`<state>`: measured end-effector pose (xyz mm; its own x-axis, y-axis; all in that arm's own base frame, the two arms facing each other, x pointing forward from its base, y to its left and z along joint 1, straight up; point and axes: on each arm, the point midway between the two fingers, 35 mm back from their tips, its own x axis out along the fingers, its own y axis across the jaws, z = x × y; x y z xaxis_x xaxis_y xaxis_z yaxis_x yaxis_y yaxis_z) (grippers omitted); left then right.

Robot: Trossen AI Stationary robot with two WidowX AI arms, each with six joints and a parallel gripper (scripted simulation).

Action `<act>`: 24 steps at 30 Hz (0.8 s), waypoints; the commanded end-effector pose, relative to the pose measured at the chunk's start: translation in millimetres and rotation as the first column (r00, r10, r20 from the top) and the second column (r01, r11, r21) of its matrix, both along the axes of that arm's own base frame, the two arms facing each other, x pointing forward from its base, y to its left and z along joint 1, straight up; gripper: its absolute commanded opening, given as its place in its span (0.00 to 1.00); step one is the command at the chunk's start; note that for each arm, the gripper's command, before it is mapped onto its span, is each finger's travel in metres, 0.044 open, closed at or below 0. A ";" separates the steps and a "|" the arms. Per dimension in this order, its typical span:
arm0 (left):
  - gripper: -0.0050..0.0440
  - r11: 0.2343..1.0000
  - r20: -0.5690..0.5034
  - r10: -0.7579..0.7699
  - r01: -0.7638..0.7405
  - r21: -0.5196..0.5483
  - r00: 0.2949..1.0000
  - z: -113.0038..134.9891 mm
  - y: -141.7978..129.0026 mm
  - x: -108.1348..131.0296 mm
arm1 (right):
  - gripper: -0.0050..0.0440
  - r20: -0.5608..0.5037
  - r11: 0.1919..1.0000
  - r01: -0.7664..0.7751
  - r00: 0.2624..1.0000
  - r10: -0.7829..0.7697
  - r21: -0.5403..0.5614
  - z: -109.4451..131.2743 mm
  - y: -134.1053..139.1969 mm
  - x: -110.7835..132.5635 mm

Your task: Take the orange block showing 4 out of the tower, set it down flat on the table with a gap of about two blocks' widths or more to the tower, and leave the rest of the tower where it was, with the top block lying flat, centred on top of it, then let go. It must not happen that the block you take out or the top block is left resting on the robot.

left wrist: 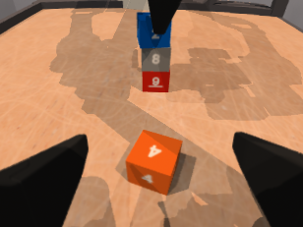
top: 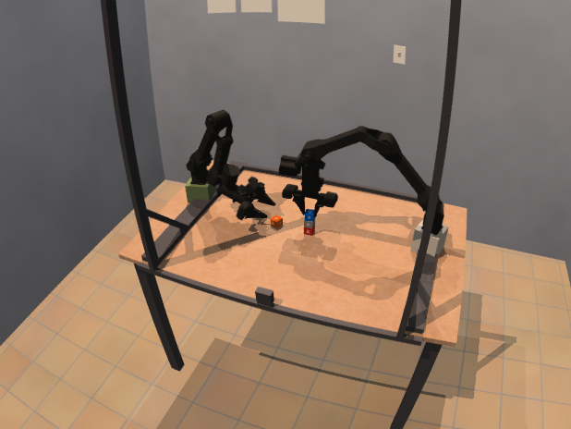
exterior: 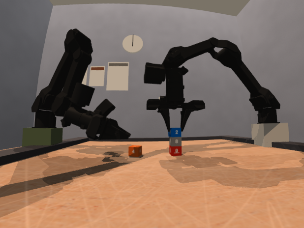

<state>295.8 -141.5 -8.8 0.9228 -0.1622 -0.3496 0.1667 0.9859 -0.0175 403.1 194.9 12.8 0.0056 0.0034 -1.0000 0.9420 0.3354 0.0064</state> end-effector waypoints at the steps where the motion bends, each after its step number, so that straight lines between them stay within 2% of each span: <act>1: 0.92 1.000 0.013 0.000 0.000 -0.010 1.000 5.0 -1.1 0.5 | 0.54 0.028 1.000 0.000 1.000 0.000 0.013 11.8 1.9 3.9; 14: 0.92 1.000 0.013 0.000 0.000 -0.010 1.000 5.0 -1.1 0.5 | 0.54 0.023 1.000 -0.004 1.000 0.003 0.009 24.0 2.9 6.7; 22: 0.92 1.000 0.013 0.000 0.000 -0.010 1.000 5.0 -1.1 0.5 | 0.92 0.020 1.000 -0.001 1.000 0.001 0.009 24.3 2.2 4.8; 24: 0.92 1.000 0.013 0.000 0.000 -0.010 1.000 5.0 -1.1 0.5 | 0.92 0.020 1.000 -0.001 1.000 0.001 0.009 24.3 2.2 4.8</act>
